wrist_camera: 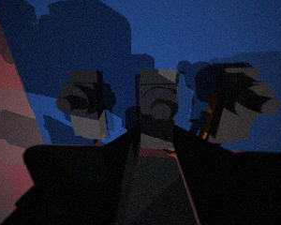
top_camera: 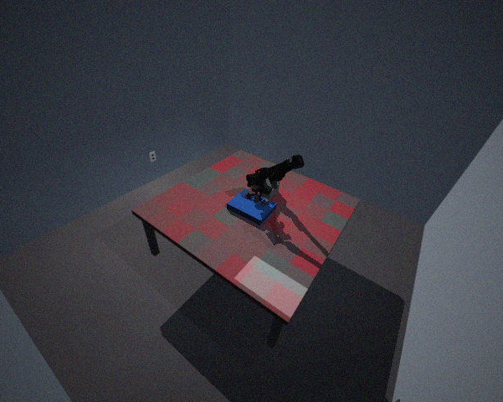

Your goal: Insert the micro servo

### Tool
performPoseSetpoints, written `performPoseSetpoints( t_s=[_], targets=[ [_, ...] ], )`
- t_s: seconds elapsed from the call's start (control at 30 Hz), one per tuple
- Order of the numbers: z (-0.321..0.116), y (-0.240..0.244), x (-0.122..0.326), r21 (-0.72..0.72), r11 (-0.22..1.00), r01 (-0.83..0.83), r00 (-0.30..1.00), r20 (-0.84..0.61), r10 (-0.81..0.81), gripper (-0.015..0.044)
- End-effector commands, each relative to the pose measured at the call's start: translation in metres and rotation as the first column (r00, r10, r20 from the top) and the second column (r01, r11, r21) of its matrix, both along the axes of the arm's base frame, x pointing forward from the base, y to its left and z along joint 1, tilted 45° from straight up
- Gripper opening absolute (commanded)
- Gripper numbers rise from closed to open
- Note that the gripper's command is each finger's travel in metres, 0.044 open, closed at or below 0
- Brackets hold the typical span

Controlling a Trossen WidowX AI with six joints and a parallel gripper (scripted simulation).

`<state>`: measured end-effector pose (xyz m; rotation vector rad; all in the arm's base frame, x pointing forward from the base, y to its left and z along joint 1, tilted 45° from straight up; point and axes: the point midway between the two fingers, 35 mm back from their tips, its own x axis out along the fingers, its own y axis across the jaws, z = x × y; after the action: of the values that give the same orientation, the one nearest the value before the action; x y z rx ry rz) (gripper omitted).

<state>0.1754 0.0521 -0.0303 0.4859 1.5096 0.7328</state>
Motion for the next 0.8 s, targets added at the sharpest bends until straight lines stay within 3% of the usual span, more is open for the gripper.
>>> performPoseSetpoints(
  t_s=[0.0, 0.47, 0.7, 0.77],
  targets=[
    [-0.0027, 0.0022, 0.0004, 0.000, 1.000, 0.008, 1.000, -0.001, -0.008, 0.0000],
    [-0.0117, 0.0112, -0.0008, 0.001, 1.000, 0.008, 1.000, -0.001, -0.008, 0.0000],
    [-0.0102, 0.0099, -0.0021, 0.001, 1.000, 0.008, 1.000, -0.001, -0.008, 0.0184],
    [-0.0089, 0.0085, -0.0018, 0.000, 1.000, 0.008, 1.000, -0.001, -0.008, 0.0187]
  ],
)
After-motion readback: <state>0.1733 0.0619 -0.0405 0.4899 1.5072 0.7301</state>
